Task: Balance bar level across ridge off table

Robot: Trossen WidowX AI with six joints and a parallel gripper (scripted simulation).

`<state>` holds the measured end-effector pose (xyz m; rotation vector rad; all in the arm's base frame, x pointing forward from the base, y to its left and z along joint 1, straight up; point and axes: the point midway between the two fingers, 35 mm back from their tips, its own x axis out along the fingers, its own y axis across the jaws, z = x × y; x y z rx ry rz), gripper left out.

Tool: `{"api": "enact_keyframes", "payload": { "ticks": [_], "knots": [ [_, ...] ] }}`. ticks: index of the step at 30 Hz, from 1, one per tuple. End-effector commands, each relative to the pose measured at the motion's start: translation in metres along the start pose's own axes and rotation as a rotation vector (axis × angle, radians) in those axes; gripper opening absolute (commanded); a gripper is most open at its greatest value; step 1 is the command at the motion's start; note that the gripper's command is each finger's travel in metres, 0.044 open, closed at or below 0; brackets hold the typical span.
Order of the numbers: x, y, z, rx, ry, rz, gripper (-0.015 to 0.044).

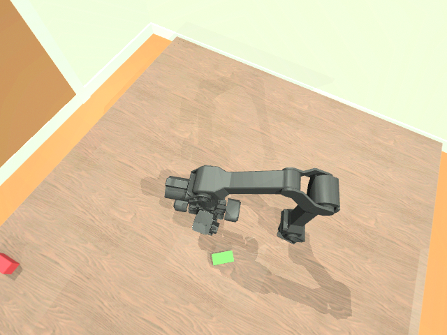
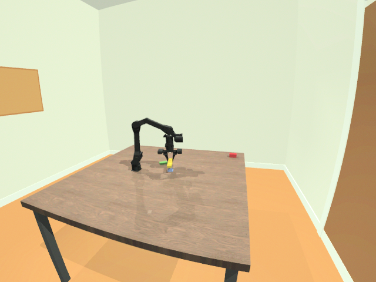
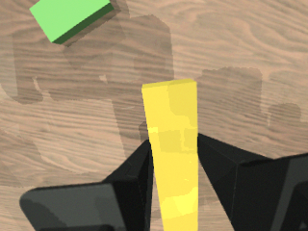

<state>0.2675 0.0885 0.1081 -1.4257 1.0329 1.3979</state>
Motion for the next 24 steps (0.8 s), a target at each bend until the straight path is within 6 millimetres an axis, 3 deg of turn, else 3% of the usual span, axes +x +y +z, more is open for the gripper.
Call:
{"api": "enact_keyframes", "payload": {
  "ticks": [1,24],
  "knots": [
    [0.001,0.0,-0.0003,0.001,0.001,0.0,0.0],
    [0.0029,0.0,-0.0003,0.001,0.001,0.0,0.0]
  ]
}}
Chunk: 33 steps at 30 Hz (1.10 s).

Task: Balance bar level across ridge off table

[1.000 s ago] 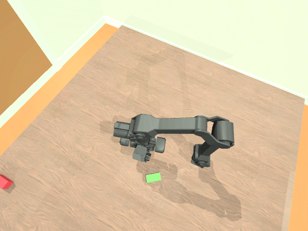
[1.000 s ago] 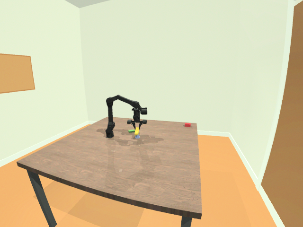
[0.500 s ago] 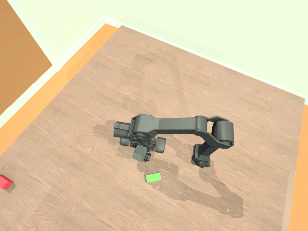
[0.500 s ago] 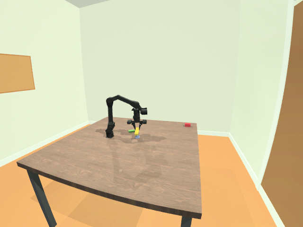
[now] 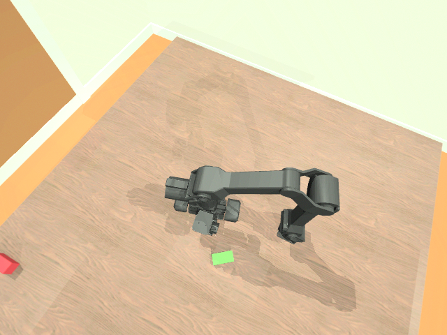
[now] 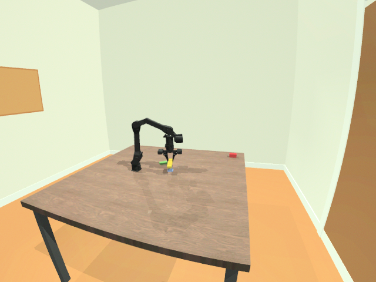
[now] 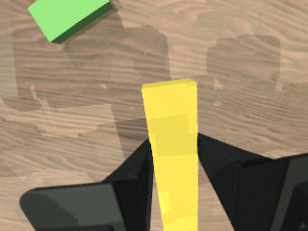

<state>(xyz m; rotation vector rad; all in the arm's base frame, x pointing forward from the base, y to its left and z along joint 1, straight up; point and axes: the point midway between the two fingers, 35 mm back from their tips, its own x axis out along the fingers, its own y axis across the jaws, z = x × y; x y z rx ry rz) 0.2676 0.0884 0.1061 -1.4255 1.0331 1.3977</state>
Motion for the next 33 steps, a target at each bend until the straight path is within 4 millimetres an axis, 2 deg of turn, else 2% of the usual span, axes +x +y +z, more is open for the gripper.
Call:
{"api": "enact_keyframes", "payload": {
  "ticks": [1,33],
  "knots": [
    [0.001,0.0,-0.0003,0.001,0.001,0.0,0.0],
    [0.0037,0.0004,-0.0002,0.001,0.001,0.0,0.0]
  ]
}}
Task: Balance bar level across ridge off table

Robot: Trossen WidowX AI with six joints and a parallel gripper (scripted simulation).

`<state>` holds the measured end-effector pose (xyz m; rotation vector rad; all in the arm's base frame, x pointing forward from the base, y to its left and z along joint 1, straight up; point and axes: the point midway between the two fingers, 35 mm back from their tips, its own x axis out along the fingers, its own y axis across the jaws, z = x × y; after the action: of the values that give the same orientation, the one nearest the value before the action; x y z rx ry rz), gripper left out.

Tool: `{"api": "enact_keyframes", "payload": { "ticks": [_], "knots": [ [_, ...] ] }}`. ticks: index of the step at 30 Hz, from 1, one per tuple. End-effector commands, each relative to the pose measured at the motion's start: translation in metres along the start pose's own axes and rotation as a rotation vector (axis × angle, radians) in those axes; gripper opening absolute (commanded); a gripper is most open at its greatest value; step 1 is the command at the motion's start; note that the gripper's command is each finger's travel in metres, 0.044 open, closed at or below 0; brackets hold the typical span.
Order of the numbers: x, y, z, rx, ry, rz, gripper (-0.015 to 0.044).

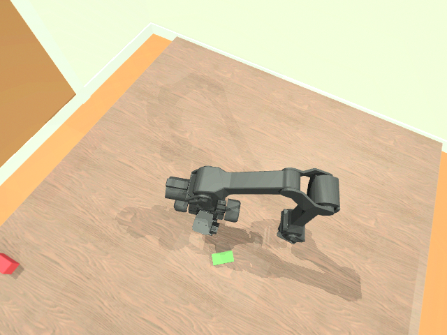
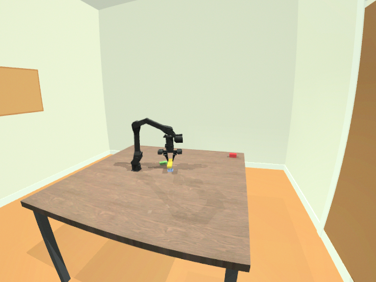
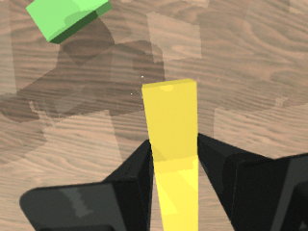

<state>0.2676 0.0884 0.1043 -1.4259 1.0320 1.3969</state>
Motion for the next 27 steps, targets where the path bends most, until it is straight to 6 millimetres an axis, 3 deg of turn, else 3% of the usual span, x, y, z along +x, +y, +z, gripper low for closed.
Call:
{"api": "enact_keyframes", "payload": {
  "ticks": [1,27],
  "knots": [
    [0.002,0.0004,-0.0002,0.001,0.001,0.001,0.0],
    [0.0015,0.0006,0.0002,0.001,0.001,0.001,0.0]
  ]
}}
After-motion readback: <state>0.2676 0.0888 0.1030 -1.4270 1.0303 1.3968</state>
